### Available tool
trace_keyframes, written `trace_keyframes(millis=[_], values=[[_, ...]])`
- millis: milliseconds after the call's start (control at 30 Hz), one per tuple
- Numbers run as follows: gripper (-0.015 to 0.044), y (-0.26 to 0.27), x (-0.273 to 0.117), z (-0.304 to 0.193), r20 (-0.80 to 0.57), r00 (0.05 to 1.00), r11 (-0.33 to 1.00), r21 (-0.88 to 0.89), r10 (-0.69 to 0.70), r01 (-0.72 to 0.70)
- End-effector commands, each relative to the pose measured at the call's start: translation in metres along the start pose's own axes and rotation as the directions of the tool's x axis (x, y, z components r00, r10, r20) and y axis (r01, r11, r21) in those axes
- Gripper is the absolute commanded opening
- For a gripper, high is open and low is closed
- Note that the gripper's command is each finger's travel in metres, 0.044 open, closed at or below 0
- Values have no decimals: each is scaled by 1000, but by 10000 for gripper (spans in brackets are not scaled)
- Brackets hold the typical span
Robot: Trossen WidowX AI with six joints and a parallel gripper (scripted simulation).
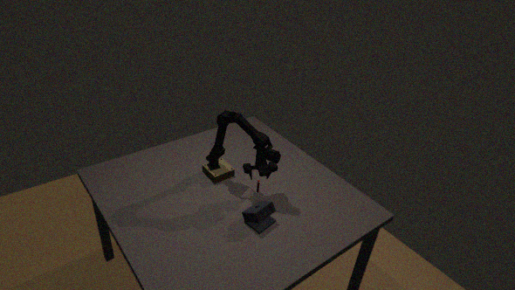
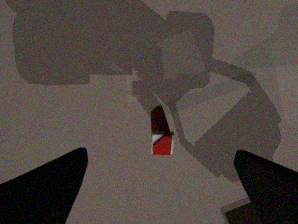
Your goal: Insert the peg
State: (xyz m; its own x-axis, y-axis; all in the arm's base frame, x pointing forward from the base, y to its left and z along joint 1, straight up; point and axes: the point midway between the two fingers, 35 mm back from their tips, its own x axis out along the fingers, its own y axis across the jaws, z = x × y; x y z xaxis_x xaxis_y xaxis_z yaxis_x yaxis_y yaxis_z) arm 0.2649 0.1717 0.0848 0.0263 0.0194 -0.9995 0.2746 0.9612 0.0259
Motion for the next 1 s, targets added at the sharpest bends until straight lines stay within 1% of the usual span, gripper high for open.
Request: trace_keyframes(millis=[0,967], values=[[440,-1,7,-1,-9,1000,1000,7,-3,3],[440,-2,54,-2,-9,1000,1000,7,-3,3]])
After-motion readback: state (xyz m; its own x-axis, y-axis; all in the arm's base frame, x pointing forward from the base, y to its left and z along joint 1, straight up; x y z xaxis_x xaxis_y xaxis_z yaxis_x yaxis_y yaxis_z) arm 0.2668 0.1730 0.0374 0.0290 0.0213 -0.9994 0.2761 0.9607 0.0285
